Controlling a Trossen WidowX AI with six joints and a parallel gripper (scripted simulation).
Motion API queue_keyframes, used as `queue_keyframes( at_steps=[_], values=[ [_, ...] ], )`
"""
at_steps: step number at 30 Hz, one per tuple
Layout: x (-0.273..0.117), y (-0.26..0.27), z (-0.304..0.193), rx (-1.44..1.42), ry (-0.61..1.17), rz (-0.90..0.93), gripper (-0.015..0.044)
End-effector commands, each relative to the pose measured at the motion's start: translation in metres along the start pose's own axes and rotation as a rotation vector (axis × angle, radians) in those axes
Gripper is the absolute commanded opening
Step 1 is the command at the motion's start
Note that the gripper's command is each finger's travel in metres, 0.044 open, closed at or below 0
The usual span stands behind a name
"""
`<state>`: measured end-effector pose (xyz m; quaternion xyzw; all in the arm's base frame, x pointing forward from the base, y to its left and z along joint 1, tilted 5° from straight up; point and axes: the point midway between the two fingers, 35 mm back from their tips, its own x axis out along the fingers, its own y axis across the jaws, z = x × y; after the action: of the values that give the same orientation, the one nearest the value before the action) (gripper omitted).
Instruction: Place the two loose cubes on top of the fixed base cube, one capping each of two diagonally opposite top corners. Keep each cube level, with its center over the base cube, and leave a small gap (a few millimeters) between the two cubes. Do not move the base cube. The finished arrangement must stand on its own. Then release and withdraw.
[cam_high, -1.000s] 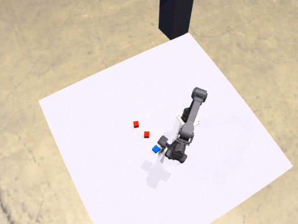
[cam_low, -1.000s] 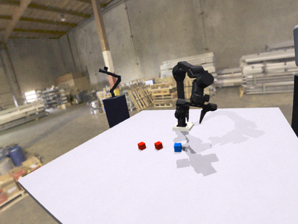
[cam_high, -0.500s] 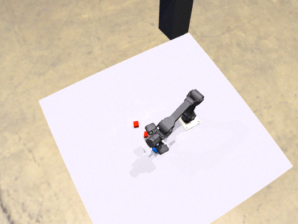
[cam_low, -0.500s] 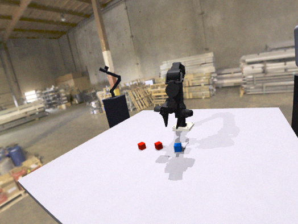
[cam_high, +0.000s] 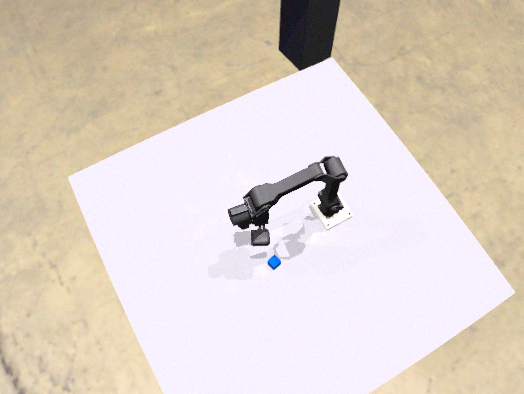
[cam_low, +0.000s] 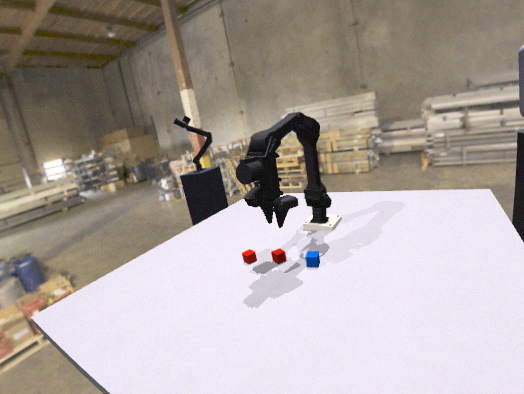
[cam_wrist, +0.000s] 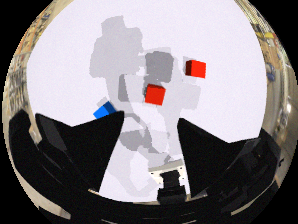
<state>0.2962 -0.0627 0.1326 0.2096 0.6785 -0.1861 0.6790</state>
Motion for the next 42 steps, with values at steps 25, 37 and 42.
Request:
queue_keyframes(
  at_steps=[25, 37, 42],
  values=[
    [0.078, -0.008, 0.001, 0.067, 0.031, 0.021, 0.0265],
    [0.093, -0.008, 0.001, 0.067, 0.031, 0.021, 0.0265],
    [0.102, -0.008, 0.0, 0.067, 0.031, 0.021, 0.0265]
  ],
)
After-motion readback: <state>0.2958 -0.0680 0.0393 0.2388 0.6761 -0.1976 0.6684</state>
